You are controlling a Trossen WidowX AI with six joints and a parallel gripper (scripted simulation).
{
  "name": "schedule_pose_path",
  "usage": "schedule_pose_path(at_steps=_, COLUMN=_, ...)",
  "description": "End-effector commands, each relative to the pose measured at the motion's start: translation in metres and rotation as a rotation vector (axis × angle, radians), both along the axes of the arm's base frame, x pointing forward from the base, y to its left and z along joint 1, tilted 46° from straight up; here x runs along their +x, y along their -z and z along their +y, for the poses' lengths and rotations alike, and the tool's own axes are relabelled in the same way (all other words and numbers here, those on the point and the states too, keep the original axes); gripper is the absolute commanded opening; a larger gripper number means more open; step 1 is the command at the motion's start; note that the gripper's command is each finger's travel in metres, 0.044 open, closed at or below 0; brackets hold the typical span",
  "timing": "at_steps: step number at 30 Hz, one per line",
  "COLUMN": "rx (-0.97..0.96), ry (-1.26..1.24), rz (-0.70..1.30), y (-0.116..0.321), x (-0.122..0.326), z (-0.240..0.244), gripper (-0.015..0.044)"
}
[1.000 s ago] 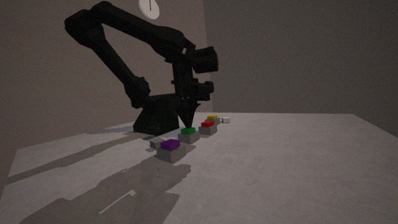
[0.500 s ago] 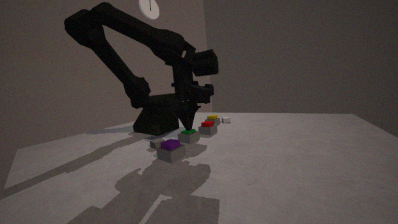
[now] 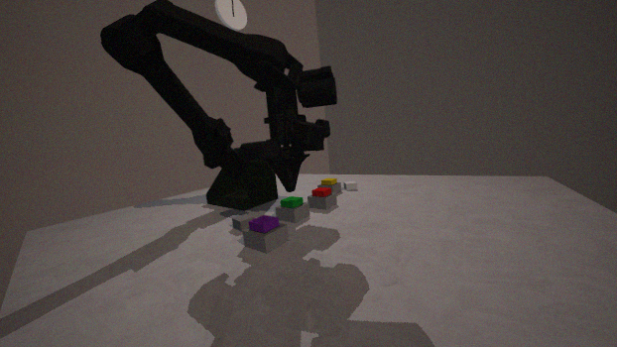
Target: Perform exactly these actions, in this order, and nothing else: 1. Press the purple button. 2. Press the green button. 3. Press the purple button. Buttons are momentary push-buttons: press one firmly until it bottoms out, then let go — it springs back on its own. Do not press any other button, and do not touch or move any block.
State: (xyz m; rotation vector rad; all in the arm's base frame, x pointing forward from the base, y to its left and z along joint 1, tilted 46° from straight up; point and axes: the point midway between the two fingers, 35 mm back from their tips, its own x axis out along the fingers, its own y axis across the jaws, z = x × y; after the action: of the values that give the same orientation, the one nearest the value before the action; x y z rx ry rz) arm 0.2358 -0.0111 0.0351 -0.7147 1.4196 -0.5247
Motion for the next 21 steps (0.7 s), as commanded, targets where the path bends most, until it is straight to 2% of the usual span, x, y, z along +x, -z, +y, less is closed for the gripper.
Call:
schedule_pose_path(at_steps=1, rx=0.004, ry=0.007, rz=-0.004, y=-0.008, x=-0.001, z=0.007, gripper=0.0020)
schedule_pose_path(at_steps=7, rx=0.006, ry=0.006, rz=-0.003, y=-0.049, x=-0.006, z=0.049, gripper=0.0020)
schedule_pose_path(at_steps=13, rx=0.006, ry=0.007, rz=-0.003, y=-0.051, x=-0.007, z=0.051, gripper=0.0020)
schedule_pose_path(at_steps=16, rx=0.015, ry=0.005, rz=-0.002, y=-0.066, x=0.006, z=0.040, gripper=0.0020)
schedule_pose_path(at_steps=21, rx=0.009, ry=0.005, rz=-0.006, y=-0.123, x=0.037, z=-0.013, gripper=0.0020)
